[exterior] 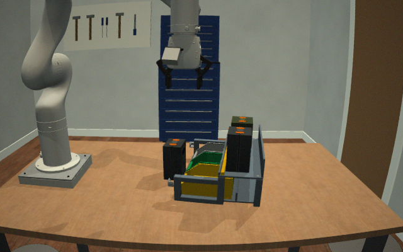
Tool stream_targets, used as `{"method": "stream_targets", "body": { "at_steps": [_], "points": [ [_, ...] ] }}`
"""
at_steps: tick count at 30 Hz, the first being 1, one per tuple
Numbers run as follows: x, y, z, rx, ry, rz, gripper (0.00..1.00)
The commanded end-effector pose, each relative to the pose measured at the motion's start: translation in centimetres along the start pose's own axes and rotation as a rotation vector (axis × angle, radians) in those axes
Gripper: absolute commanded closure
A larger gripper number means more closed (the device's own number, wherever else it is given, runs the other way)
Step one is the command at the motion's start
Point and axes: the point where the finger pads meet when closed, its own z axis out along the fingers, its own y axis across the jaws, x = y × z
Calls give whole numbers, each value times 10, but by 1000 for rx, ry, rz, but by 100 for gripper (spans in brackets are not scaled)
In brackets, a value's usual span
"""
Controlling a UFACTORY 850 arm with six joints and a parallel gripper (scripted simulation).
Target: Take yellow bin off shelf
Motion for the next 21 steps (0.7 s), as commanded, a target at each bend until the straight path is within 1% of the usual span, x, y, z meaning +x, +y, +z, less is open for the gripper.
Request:
{"method": "stream_targets", "body": {
  "at_steps": [1, 3, 15, 20, 21],
  "points": [
    [0, 0, 28, -1, 0, 0, 0],
    [0, 0, 48, -1, 0, 0, 0],
    [0, 0, 48, -1, 0, 0, 0],
    [0, 0, 102, -1, 0, 0, 0],
    [0, 0, 102, -1, 0, 0, 0]
  ]
}}
